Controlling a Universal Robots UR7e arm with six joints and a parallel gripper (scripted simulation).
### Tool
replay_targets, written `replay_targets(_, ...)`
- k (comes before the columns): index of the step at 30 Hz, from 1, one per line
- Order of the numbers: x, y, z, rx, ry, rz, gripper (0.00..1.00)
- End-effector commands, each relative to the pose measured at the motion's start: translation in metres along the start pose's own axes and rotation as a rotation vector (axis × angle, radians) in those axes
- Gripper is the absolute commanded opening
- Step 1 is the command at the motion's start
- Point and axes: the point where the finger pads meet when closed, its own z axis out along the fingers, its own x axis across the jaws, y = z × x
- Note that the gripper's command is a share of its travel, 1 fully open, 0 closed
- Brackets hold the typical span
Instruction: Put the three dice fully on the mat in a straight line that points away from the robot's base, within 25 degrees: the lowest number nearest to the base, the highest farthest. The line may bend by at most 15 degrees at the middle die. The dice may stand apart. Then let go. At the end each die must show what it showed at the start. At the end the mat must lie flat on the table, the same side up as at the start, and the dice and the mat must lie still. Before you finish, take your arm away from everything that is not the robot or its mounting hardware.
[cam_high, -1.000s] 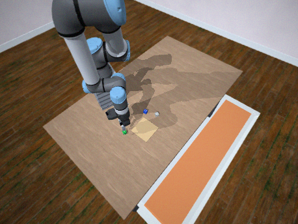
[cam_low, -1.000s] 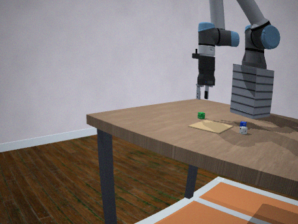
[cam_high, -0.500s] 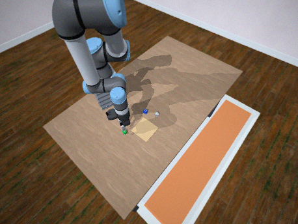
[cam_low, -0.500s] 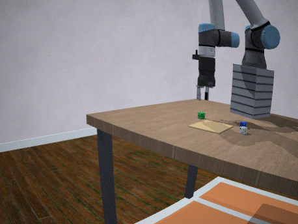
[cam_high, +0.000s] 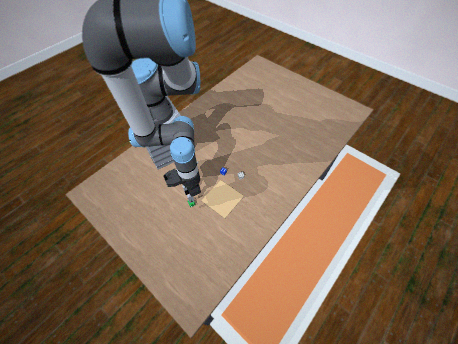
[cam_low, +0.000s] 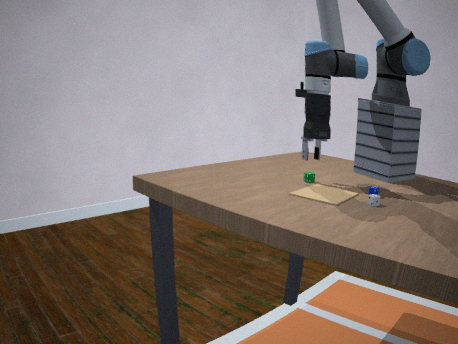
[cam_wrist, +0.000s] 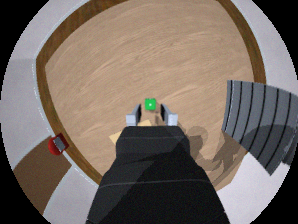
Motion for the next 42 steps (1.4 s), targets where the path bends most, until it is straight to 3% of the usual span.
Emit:
replay_targets(1, -0.002, -0.001, 0.01, 0.001, -0.005, -0.002, 0.79)
replay_targets(20, -0.002, -0.001, 0.03, 0.001, -0.005, -0.002, 0.79)
replay_targets(42, -0.001, -0.001, 0.031, 0.001, -0.004, -0.002, 0.79)
